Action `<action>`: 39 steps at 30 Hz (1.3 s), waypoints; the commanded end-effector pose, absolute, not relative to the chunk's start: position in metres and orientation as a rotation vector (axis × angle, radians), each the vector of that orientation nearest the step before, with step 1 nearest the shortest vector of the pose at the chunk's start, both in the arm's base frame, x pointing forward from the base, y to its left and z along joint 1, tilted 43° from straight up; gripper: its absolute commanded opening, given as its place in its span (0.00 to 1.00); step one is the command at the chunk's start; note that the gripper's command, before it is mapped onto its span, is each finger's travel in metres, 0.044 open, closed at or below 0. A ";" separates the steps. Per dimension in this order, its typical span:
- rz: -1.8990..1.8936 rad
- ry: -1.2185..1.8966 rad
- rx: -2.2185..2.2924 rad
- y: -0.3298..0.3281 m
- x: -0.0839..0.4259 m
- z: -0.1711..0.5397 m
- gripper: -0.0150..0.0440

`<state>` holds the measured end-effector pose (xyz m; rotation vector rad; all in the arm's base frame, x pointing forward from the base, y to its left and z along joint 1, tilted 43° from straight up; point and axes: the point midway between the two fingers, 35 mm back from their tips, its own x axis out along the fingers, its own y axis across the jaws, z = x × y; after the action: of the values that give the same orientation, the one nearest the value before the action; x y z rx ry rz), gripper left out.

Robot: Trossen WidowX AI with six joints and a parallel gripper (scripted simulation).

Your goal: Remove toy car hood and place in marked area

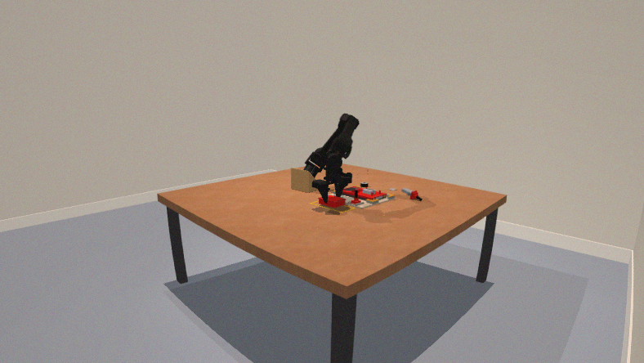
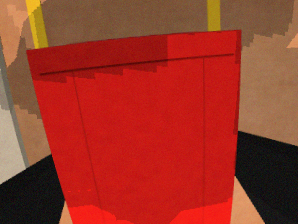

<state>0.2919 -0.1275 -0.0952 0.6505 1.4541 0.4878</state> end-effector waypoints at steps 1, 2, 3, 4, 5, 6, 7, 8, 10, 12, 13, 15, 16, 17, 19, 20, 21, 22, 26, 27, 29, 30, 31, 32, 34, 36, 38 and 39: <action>0.487 1.452 0.659 -0.125 0.292 -0.097 0.25; 0.487 1.452 0.659 -0.125 0.292 -0.097 0.25; 0.487 1.452 0.659 -0.124 0.292 -0.098 0.25; 0.487 1.452 0.659 -0.124 0.292 -0.098 0.25; 0.487 1.452 0.659 -0.124 0.292 -0.098 0.25; 0.487 1.452 0.659 -0.123 0.292 -0.099 0.25; 0.487 1.452 0.659 -0.123 0.292 -0.099 0.25; 0.487 1.452 0.659 -0.123 0.292 -0.099 0.25; 0.487 1.452 0.659 -0.122 0.292 -0.100 0.25; 0.487 1.452 0.659 -0.122 0.292 -0.101 0.25; 0.488 1.454 0.651 -0.123 0.292 -0.099 0.30; 0.488 1.454 0.651 -0.123 0.292 -0.099 0.39; 0.488 1.454 0.651 -0.123 0.292 -0.099 0.43; 0.488 1.454 0.651 -0.123 0.292 -0.099 0.48; 0.488 1.454 0.651 -0.123 0.292 -0.099 0.57; 0.488 1.454 0.651 -0.123 0.292 -0.099 0.61; 0.488 1.454 0.651 -0.123 0.292 -0.099 0.65; 0.488 1.454 0.651 -0.123 0.292 -0.099 0.70; 0.488 1.454 0.651 -0.123 0.292 -0.099 0.88; 0.488 1.454 0.651 -0.123 0.292 -0.099 0.92; 0.488 1.454 0.651 -0.123 0.292 -0.099 1.00; 0.488 1.454 0.651 -0.125 0.292 -0.098 1.00; 0.488 1.454 0.651 -0.129 0.292 -0.095 1.00; 0.488 1.454 0.652 -0.134 0.292 -0.089 1.00; 0.489 1.453 0.653 -0.148 0.291 -0.075 1.00; 0.491 1.453 0.656 -0.165 0.288 -0.055 1.00; 0.492 1.452 0.657 -0.173 0.287 -0.047 1.00; 0.492 1.452 0.657 -0.173 0.287 -0.047 1.00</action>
<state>0.2888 -0.1597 -0.0622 0.6664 1.4525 0.4895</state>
